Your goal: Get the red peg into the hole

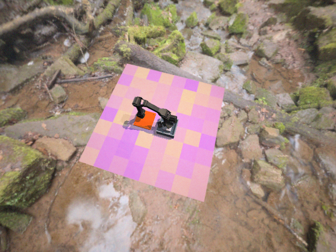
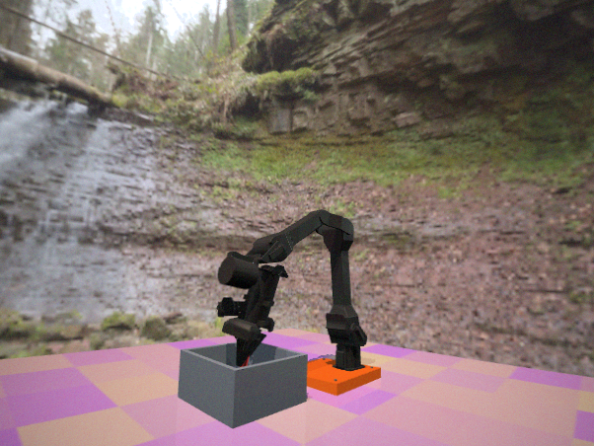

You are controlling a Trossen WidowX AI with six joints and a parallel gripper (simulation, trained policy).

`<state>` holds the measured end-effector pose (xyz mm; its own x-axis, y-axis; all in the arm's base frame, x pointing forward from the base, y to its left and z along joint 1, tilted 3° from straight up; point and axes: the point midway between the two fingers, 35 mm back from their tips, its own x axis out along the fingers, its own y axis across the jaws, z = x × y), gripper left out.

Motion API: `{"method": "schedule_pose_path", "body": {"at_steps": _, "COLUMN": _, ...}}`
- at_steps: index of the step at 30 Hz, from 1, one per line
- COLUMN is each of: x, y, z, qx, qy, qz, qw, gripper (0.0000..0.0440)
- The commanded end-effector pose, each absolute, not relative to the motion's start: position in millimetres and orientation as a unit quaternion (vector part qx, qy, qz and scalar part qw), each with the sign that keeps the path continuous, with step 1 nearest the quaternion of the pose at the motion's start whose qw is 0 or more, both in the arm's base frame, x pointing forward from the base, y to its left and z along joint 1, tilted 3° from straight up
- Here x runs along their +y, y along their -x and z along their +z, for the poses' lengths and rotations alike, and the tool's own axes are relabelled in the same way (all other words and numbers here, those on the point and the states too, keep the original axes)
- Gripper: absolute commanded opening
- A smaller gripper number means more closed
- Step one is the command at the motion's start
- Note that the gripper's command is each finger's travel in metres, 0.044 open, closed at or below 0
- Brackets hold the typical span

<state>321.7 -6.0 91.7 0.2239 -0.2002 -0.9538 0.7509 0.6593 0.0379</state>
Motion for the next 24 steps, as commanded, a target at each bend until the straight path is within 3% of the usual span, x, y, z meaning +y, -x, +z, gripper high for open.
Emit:
{"method": "schedule_pose_path", "body": {"at_steps": 1, "x": -7.3, "y": -322.3, "z": 81.7, "qx": 0.549, "qy": -0.252, "qz": -0.31, "qw": 0.735, "gripper": 0.0046}}
{"method": "schedule_pose_path", "body": {"at_steps": 6, "x": -12.0, "y": -323.2, "z": 74.2, "qx": 0.563, "qy": -0.251, "qz": -0.308, "qw": 0.724, "gripper": 0.0159}}
{"method": "schedule_pose_path", "body": {"at_steps": 24, "x": -13.9, "y": -360.4, "z": 111.8, "qx": 0.587, "qy": -0.255, "qz": -0.28, "qw": 0.715, "gripper": 0.0211}}
